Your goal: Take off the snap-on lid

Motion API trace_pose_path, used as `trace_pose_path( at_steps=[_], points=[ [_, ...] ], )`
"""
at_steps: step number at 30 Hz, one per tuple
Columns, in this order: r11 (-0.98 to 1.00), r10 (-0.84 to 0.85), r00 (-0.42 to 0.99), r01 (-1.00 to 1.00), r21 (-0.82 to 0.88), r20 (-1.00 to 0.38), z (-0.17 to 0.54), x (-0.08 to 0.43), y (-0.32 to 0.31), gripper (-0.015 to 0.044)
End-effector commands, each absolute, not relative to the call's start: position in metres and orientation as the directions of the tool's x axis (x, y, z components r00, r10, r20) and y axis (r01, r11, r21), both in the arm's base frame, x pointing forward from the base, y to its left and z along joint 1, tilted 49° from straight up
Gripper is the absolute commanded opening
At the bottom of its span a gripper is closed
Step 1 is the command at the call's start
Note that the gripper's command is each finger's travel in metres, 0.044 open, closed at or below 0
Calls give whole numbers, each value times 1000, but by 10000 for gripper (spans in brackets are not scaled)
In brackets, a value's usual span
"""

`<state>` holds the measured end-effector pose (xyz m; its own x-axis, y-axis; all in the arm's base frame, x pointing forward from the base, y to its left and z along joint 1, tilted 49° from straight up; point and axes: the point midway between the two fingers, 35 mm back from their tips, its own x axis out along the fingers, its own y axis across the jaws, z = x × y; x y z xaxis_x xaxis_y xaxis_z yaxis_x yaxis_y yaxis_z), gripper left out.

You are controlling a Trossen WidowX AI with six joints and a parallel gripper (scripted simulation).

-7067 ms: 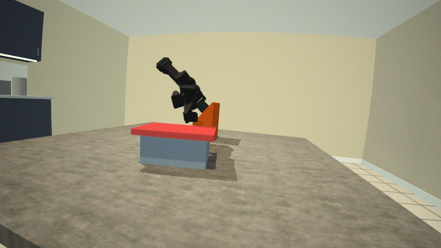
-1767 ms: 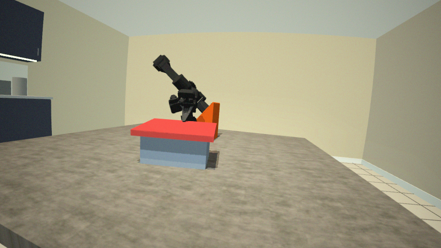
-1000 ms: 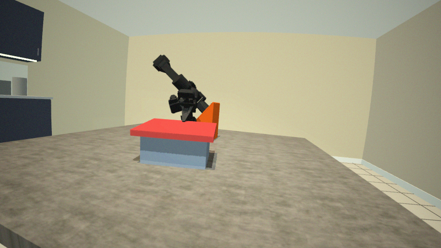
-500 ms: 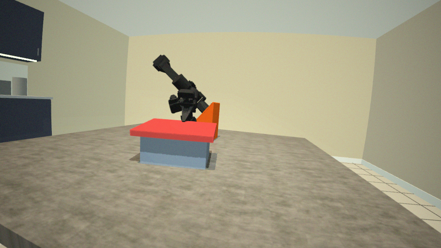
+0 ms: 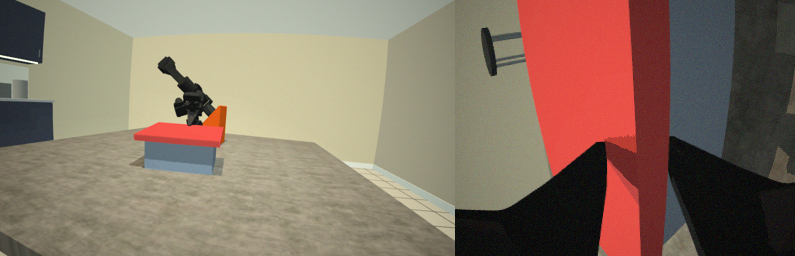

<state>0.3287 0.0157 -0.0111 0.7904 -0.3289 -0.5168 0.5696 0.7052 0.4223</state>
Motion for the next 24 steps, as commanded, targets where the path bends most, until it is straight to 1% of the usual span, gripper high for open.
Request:
trace_pose_path(
  at_steps=[1,24],
  points=[
    [707,-329,789,570,419,-519,-12,329,16,0],
    [707,-327,790,569,421,-519,4,331,35,0]
  ],
)
